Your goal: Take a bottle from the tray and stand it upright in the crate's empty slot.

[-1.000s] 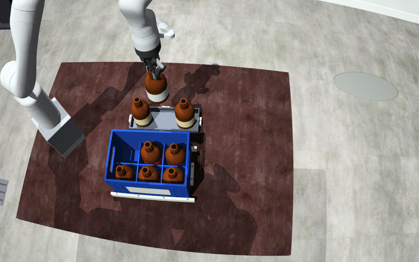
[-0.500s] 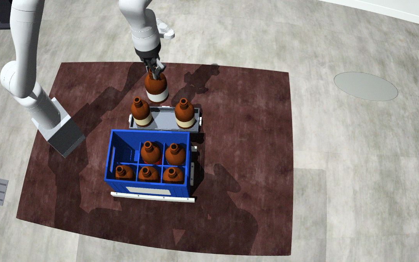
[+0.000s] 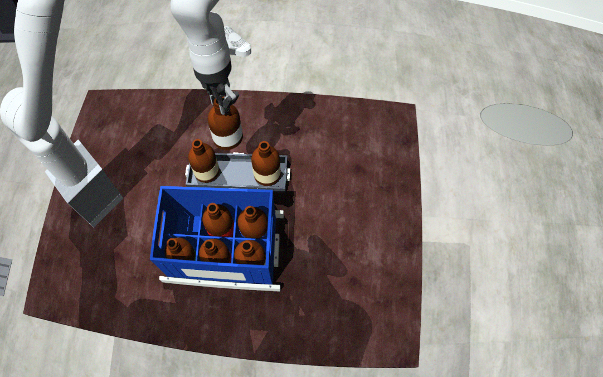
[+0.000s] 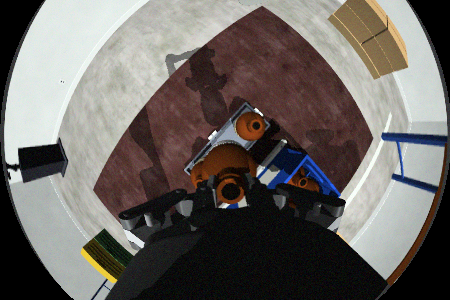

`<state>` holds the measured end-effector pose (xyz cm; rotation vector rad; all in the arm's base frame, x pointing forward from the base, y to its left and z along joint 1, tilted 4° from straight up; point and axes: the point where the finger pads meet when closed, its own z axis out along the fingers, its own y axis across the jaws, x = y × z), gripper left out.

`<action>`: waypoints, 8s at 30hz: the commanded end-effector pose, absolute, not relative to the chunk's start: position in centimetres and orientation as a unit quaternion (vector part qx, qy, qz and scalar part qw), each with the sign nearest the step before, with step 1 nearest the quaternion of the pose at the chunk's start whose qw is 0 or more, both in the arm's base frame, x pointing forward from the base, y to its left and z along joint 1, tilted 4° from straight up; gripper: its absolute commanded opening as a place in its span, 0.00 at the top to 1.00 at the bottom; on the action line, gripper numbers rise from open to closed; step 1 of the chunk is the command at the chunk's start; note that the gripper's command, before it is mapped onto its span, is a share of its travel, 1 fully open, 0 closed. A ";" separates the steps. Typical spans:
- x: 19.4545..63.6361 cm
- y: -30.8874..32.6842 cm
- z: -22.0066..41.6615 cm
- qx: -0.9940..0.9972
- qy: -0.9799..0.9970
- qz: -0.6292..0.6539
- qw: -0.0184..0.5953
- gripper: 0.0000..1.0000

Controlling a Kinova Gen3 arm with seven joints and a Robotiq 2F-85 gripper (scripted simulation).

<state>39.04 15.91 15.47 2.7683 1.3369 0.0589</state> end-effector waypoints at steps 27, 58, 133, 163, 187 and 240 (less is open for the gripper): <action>38.4 14.5 15.5 0.900 0.434 0.020 0.033 1.00; 36.4 10.1 15.6 0.900 0.434 0.020 0.033 1.00; 30.7 -2.3 15.8 0.900 0.434 0.020 0.033 1.00; 30.5 -2.8 15.8 0.900 0.434 0.020 0.033 1.00; 30.5 -2.8 15.8 0.900 0.434 0.020 0.033 1.00; 30.7 -2.9 12.6 0.900 0.434 0.020 0.033 1.00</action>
